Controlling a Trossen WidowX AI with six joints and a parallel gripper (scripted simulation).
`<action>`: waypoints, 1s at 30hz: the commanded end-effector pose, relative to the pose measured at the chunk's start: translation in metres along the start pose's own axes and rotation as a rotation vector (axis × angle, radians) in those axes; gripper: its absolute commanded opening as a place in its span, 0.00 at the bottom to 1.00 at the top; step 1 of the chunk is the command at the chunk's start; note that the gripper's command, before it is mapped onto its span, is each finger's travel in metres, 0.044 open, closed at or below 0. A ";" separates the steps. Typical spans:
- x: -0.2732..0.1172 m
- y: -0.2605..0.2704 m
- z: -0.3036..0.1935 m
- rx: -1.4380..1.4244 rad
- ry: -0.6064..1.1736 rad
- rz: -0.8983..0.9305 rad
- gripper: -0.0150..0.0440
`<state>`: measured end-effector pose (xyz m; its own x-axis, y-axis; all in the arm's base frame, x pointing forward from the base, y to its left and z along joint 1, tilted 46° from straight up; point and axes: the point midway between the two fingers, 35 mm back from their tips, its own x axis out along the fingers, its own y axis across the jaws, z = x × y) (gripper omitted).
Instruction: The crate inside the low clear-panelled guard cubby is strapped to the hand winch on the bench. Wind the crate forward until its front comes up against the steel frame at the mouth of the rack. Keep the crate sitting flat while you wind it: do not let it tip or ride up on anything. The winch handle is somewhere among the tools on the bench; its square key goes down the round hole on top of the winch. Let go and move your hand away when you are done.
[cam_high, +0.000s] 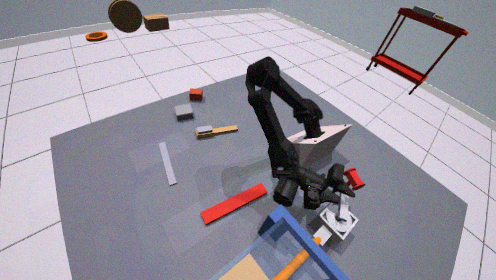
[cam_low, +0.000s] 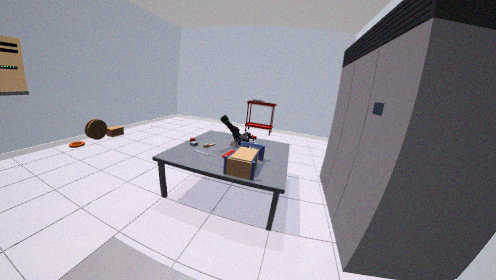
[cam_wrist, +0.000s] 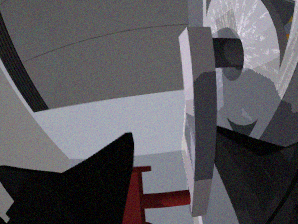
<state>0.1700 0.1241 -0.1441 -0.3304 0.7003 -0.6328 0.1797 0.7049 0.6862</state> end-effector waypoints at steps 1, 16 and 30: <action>0.000 0.001 0.001 -0.006 -0.001 0.004 0.66; 0.000 0.001 0.001 -0.006 -0.001 0.004 0.66; -0.110 -0.004 0.000 0.003 0.000 -0.005 0.66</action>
<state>0.2000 0.0685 -0.1000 -0.3264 0.6946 -0.6411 0.1850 0.7121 0.6773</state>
